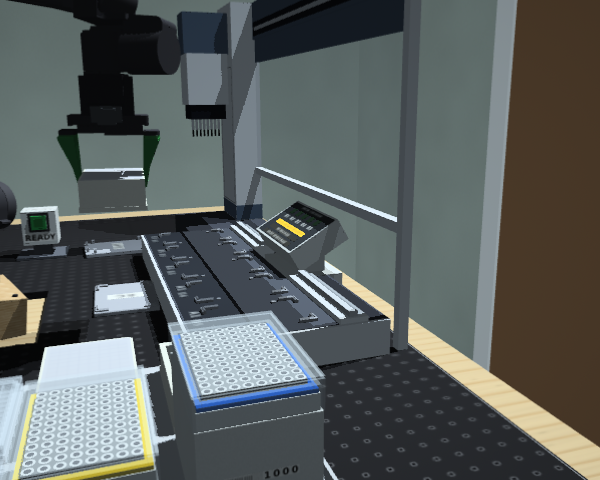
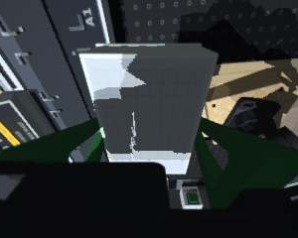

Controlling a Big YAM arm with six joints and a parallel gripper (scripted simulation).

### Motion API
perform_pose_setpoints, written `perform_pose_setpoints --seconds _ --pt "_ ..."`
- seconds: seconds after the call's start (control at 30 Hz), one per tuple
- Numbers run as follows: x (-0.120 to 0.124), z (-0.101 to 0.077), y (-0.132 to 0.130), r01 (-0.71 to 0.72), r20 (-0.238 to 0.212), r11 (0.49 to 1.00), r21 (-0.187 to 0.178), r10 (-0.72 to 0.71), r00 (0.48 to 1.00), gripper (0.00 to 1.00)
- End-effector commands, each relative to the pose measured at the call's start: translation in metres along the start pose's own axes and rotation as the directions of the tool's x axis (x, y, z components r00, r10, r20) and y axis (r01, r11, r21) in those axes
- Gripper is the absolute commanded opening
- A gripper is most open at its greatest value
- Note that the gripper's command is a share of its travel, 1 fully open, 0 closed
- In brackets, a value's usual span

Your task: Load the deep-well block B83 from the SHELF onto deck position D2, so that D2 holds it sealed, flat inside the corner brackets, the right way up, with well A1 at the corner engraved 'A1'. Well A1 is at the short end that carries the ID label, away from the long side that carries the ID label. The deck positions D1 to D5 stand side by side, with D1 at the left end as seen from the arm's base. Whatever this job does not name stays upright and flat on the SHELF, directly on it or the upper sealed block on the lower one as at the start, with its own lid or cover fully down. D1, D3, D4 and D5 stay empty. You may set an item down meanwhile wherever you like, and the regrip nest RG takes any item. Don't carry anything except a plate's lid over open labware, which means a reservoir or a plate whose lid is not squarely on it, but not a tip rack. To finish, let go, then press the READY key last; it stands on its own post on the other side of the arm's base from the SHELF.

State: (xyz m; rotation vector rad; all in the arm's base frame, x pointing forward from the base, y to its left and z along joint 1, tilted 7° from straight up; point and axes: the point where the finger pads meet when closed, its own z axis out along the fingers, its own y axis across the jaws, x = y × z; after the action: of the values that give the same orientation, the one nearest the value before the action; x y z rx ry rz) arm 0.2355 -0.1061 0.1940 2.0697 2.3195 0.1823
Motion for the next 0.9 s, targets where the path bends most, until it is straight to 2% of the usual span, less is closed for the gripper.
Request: perform_pose_setpoints --seconds 0.0,0.1,0.6,0.7,0.87 --pt "-0.029 -0.030 0.022 0.057 0.058 0.996 -0.069 -0.053 0.997 0.00" --pt "-0.035 -0.030 0.022 0.057 0.059 0.996 -0.068 -0.053 0.997 0.00" --pt "-0.114 -0.031 0.024 0.057 0.068 0.997 -0.059 -0.053 0.996 0.00" --pt "-0.116 -0.030 0.022 0.055 0.059 0.997 -0.050 -0.052 0.997 0.00" --pt "-0.145 -0.031 0.024 0.057 0.071 0.997 -0.055 -0.053 0.996 0.00"
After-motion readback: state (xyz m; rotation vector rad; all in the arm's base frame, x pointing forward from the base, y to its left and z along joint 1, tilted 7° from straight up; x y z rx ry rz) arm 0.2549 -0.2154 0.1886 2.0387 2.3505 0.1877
